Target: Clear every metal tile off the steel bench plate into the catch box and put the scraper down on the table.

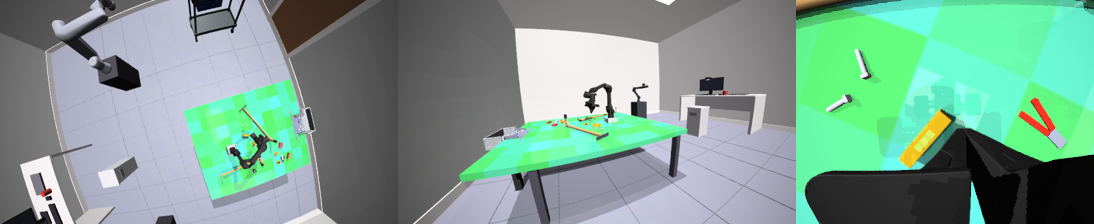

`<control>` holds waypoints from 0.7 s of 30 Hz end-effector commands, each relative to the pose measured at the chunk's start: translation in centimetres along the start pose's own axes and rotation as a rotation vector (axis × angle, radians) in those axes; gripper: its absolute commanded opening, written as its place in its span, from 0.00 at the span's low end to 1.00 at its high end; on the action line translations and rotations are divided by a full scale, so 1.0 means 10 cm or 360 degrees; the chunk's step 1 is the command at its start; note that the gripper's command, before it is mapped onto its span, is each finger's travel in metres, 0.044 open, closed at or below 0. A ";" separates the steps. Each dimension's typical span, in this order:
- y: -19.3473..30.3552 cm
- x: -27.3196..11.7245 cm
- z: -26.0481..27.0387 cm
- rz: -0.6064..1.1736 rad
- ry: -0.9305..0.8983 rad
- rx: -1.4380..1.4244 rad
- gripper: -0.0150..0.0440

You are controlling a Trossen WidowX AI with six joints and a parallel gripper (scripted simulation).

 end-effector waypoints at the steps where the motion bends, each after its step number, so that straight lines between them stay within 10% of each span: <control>1: -0.04 -0.05 -0.19 0.0008 0.0021 0.0056 0.25; 21: -0.01 -0.20 -0.99 0.0101 0.0059 0.0347 0.25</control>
Point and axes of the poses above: the point midway between the two fingers, 35 mm back from their tips, its own x axis out along the fingers, its own z axis across the jaws, y = z × x, the point moved 1 cm from there along -x, back along the fingers, and after that the axes turned 14 degrees about -x, right-handed, at the moved point
